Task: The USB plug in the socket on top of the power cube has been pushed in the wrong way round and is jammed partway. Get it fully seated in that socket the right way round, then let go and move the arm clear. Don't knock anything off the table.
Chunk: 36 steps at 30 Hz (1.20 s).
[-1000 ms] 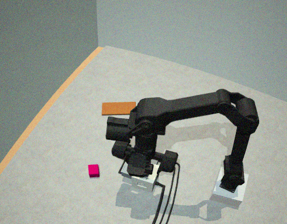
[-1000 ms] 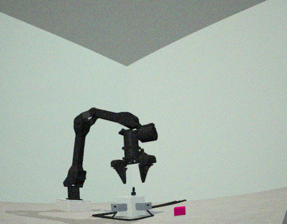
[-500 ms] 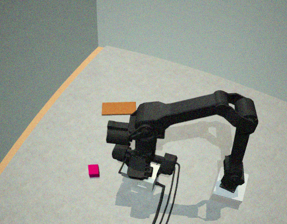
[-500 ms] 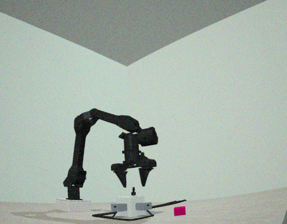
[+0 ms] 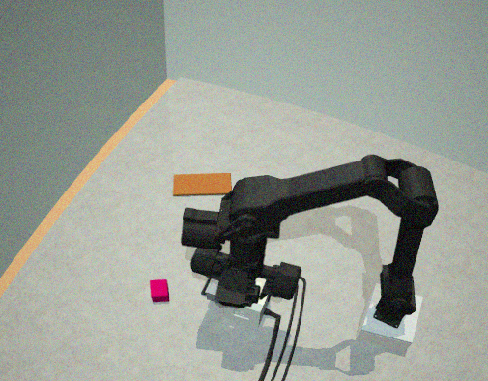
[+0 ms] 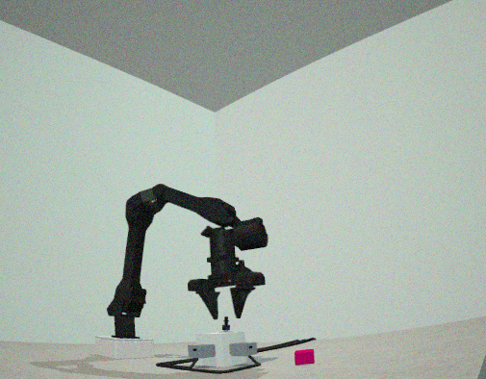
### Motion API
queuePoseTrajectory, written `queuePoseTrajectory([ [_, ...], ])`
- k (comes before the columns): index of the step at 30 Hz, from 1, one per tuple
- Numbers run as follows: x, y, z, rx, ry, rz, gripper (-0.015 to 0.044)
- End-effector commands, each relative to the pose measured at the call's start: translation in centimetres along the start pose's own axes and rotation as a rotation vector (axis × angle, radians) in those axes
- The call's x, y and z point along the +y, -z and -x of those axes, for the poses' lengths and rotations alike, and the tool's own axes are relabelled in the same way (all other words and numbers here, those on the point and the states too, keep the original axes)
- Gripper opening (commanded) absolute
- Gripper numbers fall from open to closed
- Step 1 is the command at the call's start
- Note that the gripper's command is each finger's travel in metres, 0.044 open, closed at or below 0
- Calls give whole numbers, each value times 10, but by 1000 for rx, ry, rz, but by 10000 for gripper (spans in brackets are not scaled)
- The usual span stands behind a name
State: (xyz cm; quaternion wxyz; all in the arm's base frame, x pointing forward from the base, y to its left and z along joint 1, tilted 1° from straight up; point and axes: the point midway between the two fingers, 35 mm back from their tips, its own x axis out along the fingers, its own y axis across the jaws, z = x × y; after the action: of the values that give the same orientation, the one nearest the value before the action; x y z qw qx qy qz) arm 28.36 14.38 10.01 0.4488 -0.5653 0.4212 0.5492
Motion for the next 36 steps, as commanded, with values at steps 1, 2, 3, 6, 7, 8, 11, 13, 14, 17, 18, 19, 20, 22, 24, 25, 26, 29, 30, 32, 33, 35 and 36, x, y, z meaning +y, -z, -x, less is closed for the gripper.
queuePoseTrajectory([
  [1,0,0,0,0,0,0,230],
  [2,0,0,0,0,0,0,204],
  [3,0,0,0,0,0,0,177],
  [6,0,0,0,0,0,0,99],
  [7,0,0,0,0,0,0,72],
  [8,0,0,0,0,0,0,46],
  [11,0,0,0,0,0,0,7],
  [13,0,0,0,0,0,0,0],
  [14,0,0,0,0,0,0,0],
  [17,0,0,0,0,0,0,0],
  [18,0,0,0,0,0,0,0],
  [19,0,0,0,0,0,0,0],
  [20,0,0,0,0,0,0,0],
  [22,0,0,0,0,0,0,0],
  [24,0,0,0,0,0,0,0],
  [25,0,0,0,0,0,0,0],
  [26,0,0,0,0,0,0,0],
  [29,0,0,0,0,-1,0,0],
  [30,0,0,1,0,-1,0,0],
  [32,0,0,2,0,-1,0,0],
  [33,0,0,3,0,-1,0,0],
  [35,0,0,4,0,0,0,0],
  [36,0,0,5,0,0,0,0],
])
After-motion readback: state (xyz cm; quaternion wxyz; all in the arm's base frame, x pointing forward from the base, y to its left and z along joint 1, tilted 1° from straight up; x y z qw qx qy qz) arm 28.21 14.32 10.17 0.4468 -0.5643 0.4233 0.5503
